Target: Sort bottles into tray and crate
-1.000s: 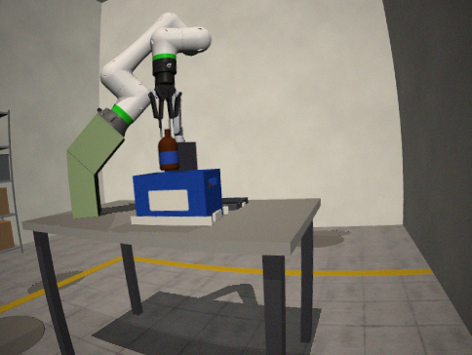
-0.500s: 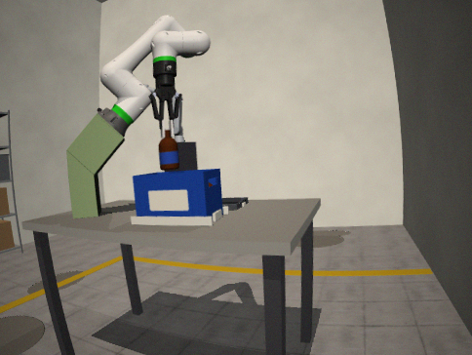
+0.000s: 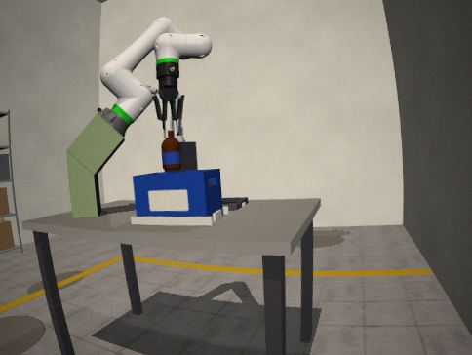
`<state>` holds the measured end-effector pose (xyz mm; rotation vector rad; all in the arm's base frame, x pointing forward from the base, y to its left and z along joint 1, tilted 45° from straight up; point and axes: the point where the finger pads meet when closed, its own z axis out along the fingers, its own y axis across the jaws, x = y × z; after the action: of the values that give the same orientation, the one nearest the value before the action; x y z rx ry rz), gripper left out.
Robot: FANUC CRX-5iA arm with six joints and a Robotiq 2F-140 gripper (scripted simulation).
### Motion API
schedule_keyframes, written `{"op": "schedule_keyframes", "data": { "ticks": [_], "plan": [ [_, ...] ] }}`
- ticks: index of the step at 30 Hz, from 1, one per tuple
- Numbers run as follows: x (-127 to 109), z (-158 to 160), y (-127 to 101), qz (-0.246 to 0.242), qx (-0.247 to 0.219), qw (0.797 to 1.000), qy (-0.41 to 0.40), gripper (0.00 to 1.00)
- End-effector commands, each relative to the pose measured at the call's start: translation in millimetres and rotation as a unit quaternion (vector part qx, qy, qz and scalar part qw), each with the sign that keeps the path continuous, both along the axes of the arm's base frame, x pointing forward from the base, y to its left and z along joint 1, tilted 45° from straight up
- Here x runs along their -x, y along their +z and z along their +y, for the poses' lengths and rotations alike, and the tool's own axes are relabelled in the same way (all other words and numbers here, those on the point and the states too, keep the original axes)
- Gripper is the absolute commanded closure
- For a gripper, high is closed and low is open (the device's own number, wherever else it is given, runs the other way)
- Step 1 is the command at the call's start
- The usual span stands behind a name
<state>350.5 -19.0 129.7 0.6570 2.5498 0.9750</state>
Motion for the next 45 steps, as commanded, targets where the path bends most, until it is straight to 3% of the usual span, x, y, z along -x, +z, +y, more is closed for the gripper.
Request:
{"op": "schedule_keyframes", "data": {
  "ticks": [1,45],
  "plan": [
    [0,3,2,0.000,0.000,1.000,0.000,1.00],
    [20,69,40,0.000,0.000,1.000,0.000,1.00]
  ]
}}
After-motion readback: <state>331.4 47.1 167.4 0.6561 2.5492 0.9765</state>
